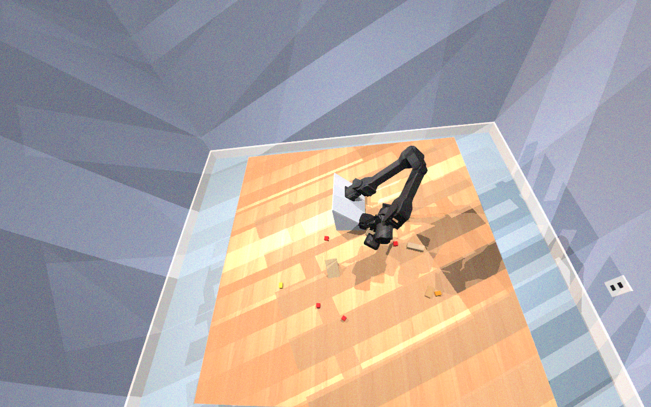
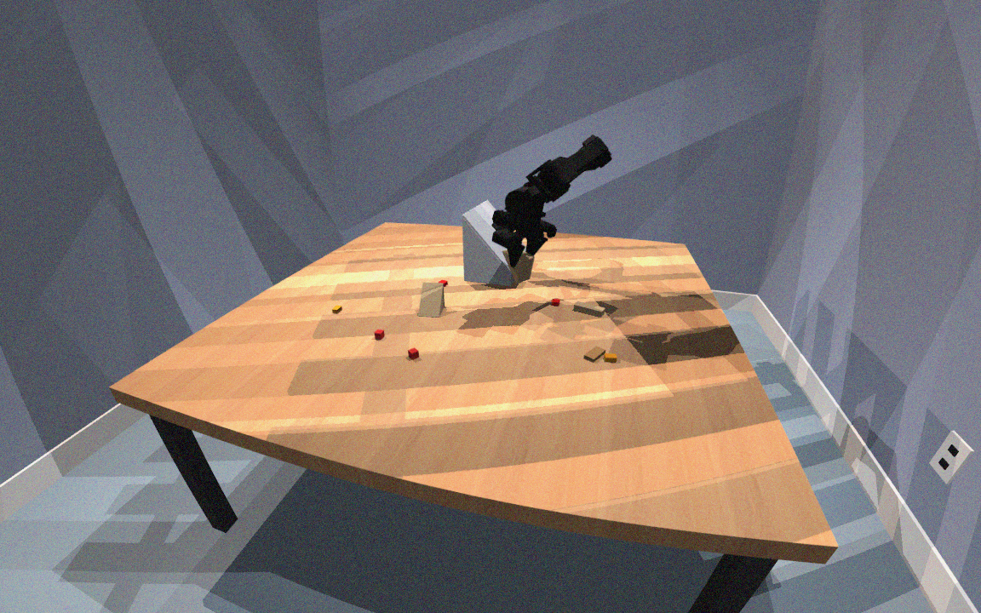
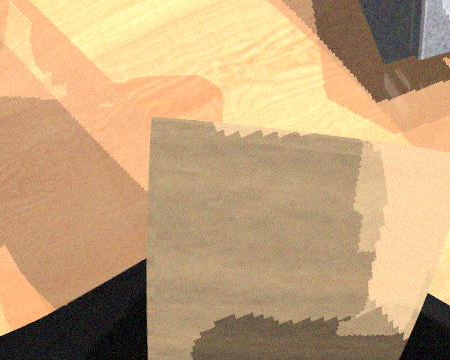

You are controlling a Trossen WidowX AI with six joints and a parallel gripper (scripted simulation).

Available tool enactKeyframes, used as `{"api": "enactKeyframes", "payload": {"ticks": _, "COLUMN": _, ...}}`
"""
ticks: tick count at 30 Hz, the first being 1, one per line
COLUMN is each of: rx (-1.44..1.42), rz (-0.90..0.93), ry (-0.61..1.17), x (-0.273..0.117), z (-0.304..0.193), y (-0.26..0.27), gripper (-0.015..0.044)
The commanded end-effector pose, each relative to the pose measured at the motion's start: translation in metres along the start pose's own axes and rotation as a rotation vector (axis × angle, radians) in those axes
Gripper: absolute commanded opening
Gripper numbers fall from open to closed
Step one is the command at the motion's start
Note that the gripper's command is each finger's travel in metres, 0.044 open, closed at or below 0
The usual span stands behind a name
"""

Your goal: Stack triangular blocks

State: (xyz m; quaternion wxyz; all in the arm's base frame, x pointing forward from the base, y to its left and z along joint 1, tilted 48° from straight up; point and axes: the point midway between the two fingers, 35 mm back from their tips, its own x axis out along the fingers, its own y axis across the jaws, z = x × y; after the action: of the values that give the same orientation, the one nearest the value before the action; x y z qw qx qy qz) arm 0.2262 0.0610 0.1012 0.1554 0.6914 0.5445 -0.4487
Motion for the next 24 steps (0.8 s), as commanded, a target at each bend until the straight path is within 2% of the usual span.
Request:
{"api": "enactKeyframes", "payload": {"ticks": 1, "rx": 0.169, "rz": -0.021, "ry": 0.028, "x": 0.0004, "z": 0.0008, "y": 0.0008, "gripper": 0.0}}
{"api": "enactKeyframes", "payload": {"ticks": 24, "rx": 0.928, "rz": -0.114, "ry": 0.146, "x": -0.0079, "z": -0.0001, "y": 0.0072, "gripper": 0.0}}
